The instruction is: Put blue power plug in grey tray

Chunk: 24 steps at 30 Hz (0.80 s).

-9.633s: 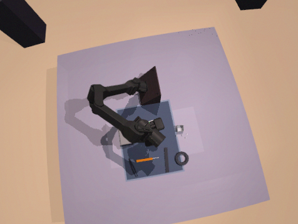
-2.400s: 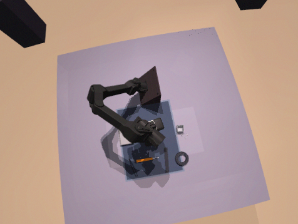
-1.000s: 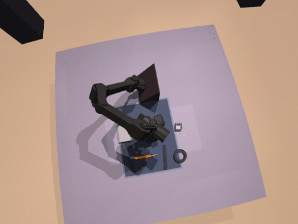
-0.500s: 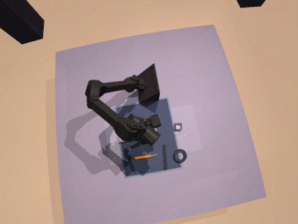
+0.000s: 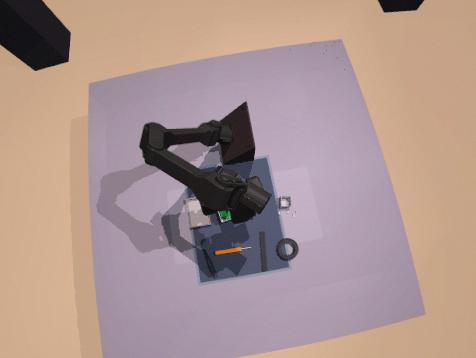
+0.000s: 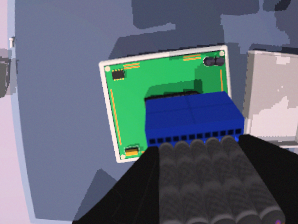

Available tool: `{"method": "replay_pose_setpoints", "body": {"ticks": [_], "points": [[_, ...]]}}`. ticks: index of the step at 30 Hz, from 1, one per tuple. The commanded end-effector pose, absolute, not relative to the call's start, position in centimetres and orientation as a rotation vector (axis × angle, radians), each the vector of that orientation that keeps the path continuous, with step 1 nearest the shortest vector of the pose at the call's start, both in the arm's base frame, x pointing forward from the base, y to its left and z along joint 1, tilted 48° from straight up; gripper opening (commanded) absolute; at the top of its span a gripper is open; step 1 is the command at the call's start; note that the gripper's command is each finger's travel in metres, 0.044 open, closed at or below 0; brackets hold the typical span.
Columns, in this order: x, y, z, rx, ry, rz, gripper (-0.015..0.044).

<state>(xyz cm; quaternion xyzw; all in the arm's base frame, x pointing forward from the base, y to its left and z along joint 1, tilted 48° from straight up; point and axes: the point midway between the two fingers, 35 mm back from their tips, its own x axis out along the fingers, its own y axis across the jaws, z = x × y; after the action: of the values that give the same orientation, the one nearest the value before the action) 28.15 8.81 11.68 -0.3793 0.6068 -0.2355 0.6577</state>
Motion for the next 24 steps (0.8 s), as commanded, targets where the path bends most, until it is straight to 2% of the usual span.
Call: {"method": "replay_pose_setpoints", "body": {"ticks": [1, 12, 24], "points": [[28.4, 9.0, 12.8, -0.809, 1.373, -0.487, 0.0000], [28.4, 8.7, 12.8, -0.807, 1.382, -0.490, 0.0000], [28.3, 5.3, 12.4, -0.781, 1.482, -0.529, 0.0000]]}}
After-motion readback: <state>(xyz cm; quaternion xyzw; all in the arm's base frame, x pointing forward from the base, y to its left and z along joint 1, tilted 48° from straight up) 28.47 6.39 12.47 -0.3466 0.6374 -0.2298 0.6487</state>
